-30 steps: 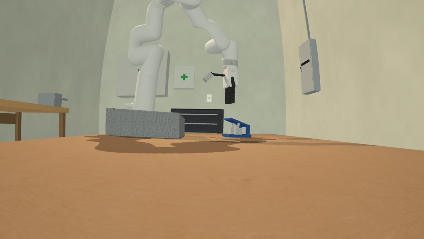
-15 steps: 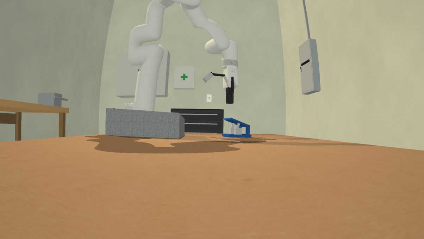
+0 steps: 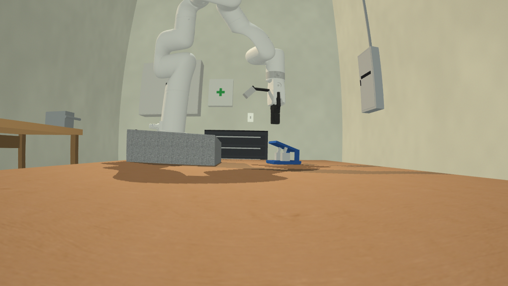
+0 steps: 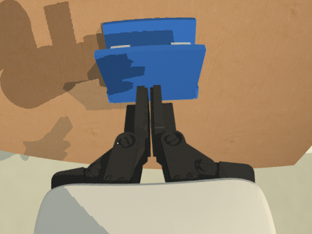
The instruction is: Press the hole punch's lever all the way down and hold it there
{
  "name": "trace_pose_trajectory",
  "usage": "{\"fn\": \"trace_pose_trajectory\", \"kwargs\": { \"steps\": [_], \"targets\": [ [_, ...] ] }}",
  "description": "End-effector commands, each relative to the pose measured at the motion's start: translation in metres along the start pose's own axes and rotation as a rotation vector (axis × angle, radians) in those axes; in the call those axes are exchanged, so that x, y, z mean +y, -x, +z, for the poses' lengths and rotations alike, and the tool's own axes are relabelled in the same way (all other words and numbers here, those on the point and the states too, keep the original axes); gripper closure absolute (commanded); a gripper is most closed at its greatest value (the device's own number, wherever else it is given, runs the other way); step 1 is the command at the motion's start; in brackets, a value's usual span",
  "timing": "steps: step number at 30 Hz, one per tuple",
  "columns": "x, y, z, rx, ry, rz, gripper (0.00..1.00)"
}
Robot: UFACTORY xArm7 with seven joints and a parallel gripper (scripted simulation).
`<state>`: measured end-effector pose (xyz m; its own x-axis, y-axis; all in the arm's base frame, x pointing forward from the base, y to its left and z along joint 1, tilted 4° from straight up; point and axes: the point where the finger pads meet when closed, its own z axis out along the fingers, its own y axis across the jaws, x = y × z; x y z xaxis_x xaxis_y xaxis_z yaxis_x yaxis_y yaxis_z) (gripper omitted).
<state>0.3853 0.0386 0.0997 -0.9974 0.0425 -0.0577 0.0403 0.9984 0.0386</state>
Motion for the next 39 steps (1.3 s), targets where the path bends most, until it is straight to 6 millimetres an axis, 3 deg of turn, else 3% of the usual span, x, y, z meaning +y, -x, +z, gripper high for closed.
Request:
{"fn": "trace_pose_trajectory", "kwargs": {
  "steps": [1,17,39],
  "targets": [
    [0.000,0.001,-0.001,-0.003,0.001,0.000,1.00],
    [0.000,0.001,0.002,-0.003,0.001,0.000,1.00],
    [0.001,0.003,0.034,-0.002,0.001,0.000,1.00]
  ]
}}
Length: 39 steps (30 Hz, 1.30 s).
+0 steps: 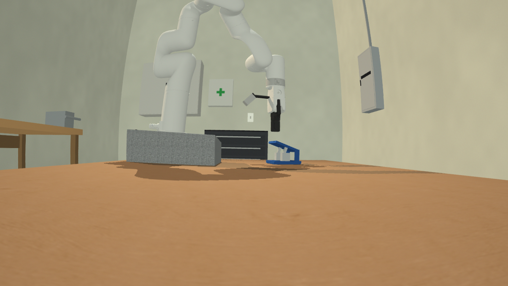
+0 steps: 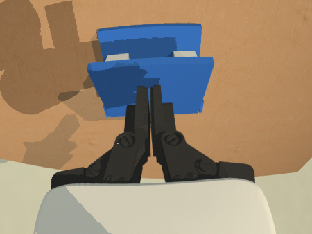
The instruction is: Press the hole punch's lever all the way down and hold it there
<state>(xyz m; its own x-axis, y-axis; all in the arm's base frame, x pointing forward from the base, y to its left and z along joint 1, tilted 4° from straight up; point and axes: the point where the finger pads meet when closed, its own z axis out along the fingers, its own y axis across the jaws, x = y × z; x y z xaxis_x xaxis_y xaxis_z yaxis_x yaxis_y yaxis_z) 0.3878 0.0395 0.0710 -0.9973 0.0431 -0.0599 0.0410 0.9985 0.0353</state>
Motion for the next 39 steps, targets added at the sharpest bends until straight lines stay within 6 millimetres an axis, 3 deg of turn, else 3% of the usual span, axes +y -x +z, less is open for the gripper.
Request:
{"fn": "trace_pose_trajectory", "kwargs": {
  "steps": [1,20,39],
  "targets": [
    [0.001,0.002,0.007,0.000,0.005,-0.001,1.00],
    [0.001,0.003,0.028,0.000,0.005,-0.001,1.00],
    [0.001,0.003,0.032,0.000,0.005,-0.001,1.00]
  ]
}}
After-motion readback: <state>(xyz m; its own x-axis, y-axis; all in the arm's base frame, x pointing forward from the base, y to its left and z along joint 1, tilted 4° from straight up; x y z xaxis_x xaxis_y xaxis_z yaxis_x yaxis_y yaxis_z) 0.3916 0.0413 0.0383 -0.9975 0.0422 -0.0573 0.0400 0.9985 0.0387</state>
